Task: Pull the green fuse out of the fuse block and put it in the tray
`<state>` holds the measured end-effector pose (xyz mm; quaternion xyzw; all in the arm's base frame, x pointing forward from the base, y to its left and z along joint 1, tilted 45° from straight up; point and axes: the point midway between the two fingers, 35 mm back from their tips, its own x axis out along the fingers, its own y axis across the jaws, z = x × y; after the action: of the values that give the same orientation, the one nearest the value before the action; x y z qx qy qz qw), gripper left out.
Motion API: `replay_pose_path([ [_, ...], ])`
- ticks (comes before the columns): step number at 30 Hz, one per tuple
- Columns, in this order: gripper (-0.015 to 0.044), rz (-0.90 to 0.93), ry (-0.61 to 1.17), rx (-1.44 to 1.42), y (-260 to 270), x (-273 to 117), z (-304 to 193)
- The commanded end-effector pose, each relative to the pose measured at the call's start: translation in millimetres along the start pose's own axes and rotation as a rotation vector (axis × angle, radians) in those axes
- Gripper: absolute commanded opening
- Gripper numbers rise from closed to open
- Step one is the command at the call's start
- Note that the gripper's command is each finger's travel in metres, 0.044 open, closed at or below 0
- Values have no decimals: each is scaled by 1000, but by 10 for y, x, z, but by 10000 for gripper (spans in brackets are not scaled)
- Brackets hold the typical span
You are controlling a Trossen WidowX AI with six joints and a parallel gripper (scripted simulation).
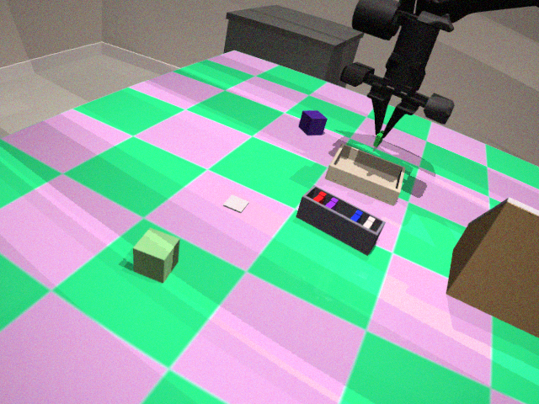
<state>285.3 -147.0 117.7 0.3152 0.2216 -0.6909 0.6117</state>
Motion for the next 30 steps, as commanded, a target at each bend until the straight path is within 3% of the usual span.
replay_pose_path([
  [1, 0, -2, -3, 1, -5, 51, 27],
  [26, 0, -1, -5, 1, -9, 393, 33],
  [30, 105, 4, -10, 5, 7, 360, 43],
])
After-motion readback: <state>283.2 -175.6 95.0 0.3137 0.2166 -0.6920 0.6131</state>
